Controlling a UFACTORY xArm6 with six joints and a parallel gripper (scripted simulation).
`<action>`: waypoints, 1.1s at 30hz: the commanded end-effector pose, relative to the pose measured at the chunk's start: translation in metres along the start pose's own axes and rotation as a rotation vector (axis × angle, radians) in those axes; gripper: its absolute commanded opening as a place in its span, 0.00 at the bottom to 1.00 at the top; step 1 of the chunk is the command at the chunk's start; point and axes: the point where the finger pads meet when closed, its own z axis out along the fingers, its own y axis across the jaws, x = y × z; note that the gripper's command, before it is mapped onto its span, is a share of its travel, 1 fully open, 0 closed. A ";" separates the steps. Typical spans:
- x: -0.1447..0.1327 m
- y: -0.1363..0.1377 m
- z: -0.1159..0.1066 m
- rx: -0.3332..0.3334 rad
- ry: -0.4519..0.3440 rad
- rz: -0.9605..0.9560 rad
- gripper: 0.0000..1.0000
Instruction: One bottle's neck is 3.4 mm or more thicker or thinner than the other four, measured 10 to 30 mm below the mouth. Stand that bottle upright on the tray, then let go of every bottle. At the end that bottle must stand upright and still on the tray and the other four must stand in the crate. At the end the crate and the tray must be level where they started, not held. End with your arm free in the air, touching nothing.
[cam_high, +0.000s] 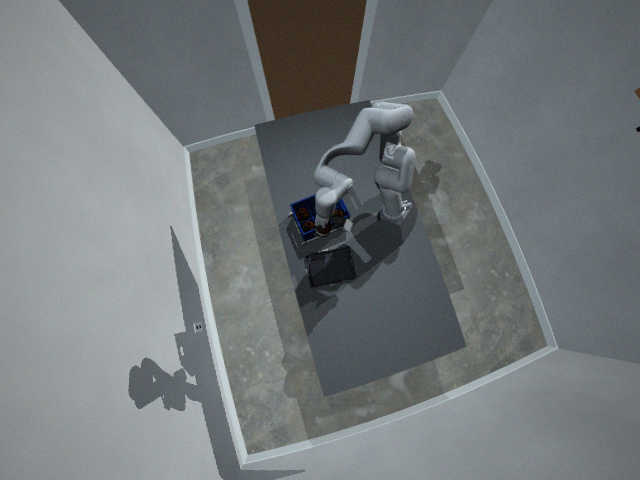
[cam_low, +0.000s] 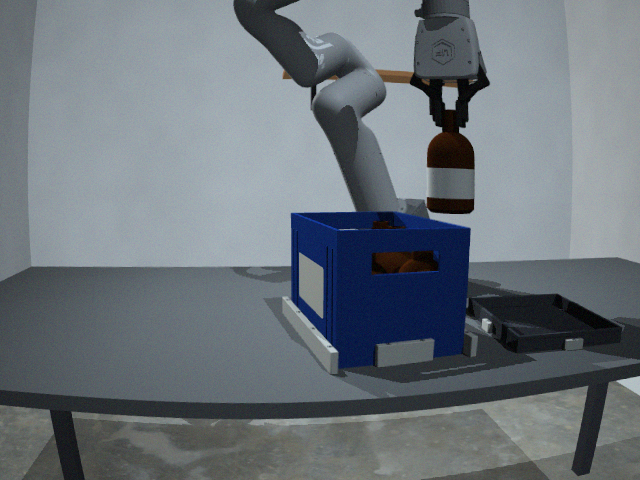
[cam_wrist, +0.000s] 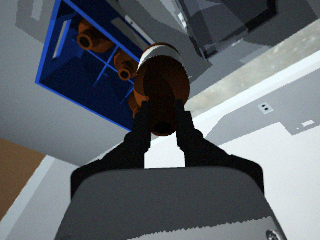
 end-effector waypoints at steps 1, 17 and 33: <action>0.005 0.009 -0.001 -0.003 -0.001 0.001 0.00; 0.026 0.040 -0.001 -0.003 -0.001 0.001 0.00; 0.044 0.069 -0.001 -0.003 -0.001 0.001 0.00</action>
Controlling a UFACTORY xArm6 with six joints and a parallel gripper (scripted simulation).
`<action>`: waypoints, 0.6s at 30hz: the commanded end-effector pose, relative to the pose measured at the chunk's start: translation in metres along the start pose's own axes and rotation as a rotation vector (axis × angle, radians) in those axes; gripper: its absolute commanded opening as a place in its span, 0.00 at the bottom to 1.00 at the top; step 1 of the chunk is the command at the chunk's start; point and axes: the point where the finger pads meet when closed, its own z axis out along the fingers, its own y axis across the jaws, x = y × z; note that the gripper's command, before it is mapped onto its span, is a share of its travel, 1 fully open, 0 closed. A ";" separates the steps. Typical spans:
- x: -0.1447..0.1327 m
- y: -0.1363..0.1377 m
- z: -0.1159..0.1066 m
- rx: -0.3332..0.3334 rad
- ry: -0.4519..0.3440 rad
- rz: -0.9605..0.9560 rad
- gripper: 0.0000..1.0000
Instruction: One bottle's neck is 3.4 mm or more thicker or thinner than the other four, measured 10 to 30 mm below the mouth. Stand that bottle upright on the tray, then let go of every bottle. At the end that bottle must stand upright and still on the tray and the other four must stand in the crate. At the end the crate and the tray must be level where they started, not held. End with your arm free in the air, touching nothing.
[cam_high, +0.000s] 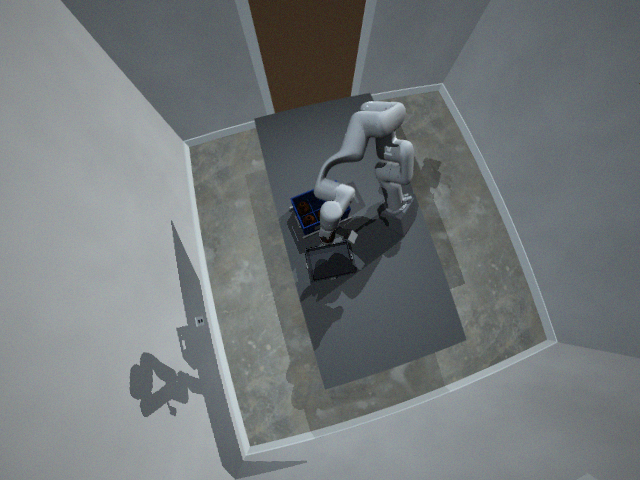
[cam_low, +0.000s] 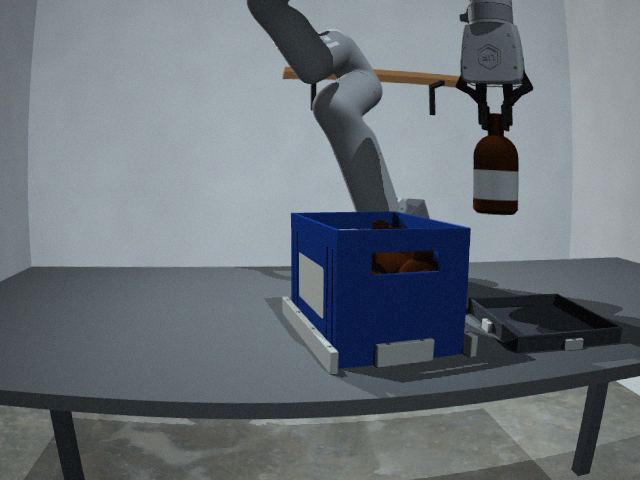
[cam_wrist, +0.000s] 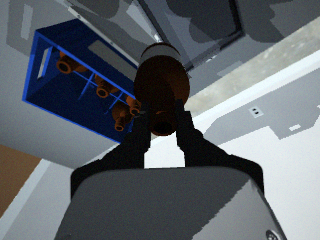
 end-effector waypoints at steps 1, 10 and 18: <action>0.004 0.007 -0.001 -0.003 -0.001 0.000 0.00; 0.014 0.023 -0.001 -0.003 -0.001 0.000 0.00; 0.021 0.033 -0.001 -0.003 -0.001 0.000 0.00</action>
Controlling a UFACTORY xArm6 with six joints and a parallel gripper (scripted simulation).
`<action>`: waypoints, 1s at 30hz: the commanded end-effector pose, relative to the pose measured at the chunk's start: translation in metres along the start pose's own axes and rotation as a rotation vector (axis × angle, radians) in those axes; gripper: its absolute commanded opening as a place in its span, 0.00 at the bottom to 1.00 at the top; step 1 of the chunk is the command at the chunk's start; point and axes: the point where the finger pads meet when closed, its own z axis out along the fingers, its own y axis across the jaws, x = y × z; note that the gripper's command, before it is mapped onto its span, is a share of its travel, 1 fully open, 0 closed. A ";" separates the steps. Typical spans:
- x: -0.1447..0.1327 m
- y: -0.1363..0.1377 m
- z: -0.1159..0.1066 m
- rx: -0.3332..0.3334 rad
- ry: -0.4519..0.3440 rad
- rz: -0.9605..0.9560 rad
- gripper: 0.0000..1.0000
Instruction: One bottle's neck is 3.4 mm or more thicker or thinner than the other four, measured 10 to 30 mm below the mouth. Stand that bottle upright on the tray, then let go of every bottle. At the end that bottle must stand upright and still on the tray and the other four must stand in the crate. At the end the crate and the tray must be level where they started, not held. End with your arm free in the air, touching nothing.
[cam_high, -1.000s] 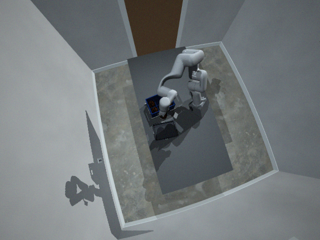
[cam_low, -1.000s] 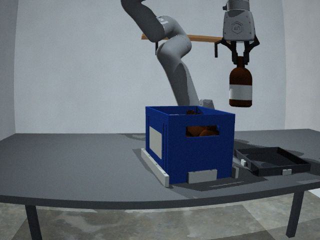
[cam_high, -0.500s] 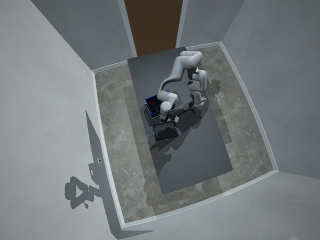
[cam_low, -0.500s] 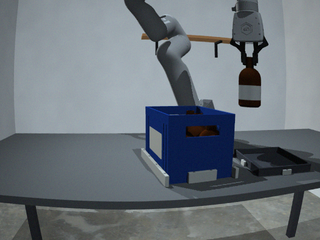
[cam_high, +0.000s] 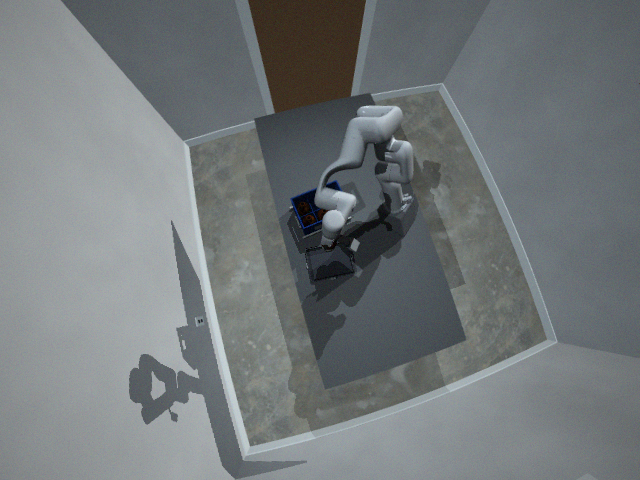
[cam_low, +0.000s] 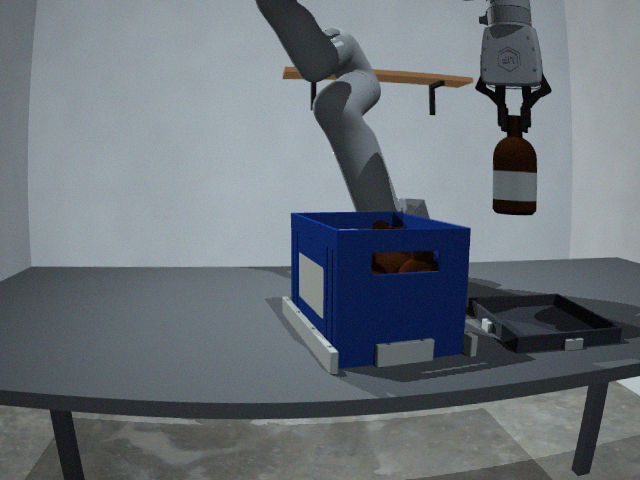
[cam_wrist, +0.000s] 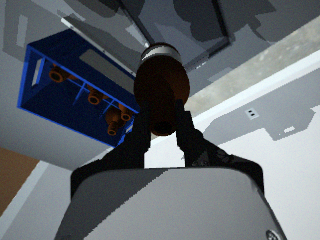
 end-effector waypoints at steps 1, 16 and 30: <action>0.003 0.006 -0.001 -0.003 0.000 0.001 0.00; 0.015 0.024 -0.001 -0.003 0.000 0.001 0.00; 0.023 0.036 -0.001 -0.003 0.000 0.001 0.00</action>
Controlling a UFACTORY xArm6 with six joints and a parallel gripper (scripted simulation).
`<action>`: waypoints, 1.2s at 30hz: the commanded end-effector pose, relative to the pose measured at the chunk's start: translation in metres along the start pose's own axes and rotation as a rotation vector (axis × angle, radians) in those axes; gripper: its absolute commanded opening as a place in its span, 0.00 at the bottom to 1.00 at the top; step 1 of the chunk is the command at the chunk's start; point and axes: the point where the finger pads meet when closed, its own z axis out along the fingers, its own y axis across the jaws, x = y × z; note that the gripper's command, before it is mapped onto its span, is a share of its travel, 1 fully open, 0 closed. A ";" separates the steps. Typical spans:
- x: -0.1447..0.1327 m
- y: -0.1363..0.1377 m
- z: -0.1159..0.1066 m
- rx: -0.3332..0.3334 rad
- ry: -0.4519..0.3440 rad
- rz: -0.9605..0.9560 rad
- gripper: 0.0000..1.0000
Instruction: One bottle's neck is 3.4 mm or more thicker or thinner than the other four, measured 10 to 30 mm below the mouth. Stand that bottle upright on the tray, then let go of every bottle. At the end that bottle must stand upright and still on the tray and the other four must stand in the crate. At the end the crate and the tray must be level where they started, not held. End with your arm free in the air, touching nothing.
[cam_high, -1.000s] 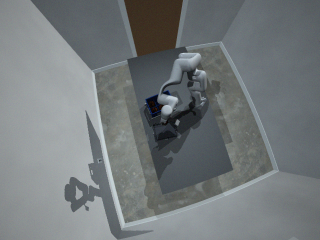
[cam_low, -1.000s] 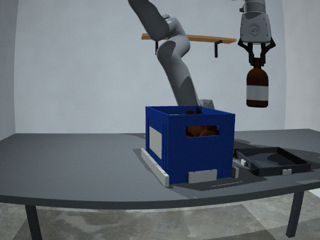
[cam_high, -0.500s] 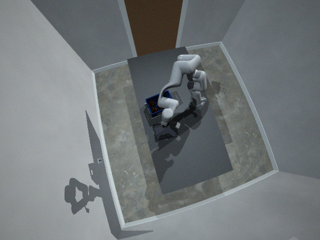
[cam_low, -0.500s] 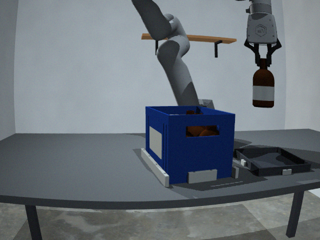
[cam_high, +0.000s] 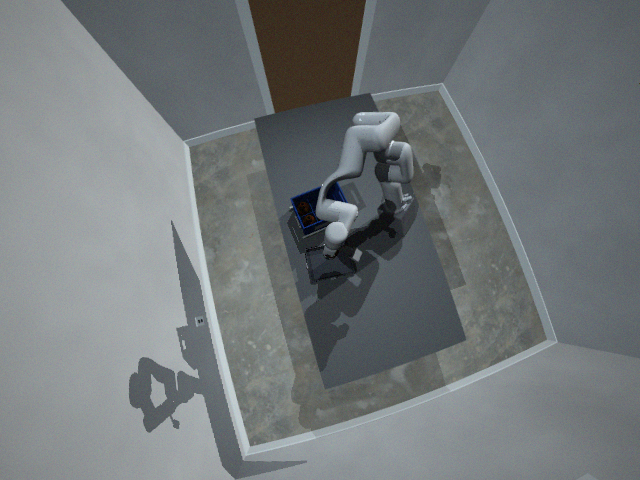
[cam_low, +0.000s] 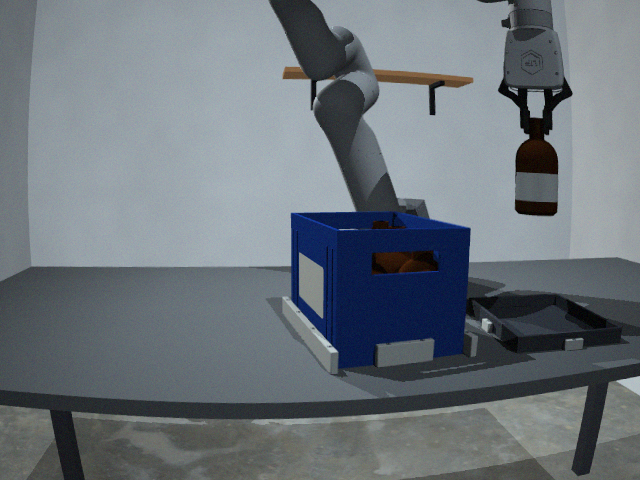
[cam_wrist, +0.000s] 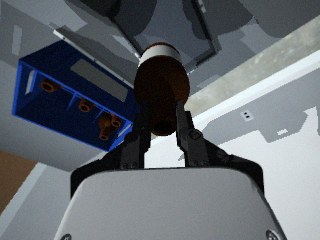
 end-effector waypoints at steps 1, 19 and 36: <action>0.001 0.003 -0.002 -0.004 0.000 0.001 0.00; 0.008 0.013 -0.002 -0.004 0.000 0.001 0.00; 0.011 0.018 -0.002 -0.004 0.000 0.001 0.00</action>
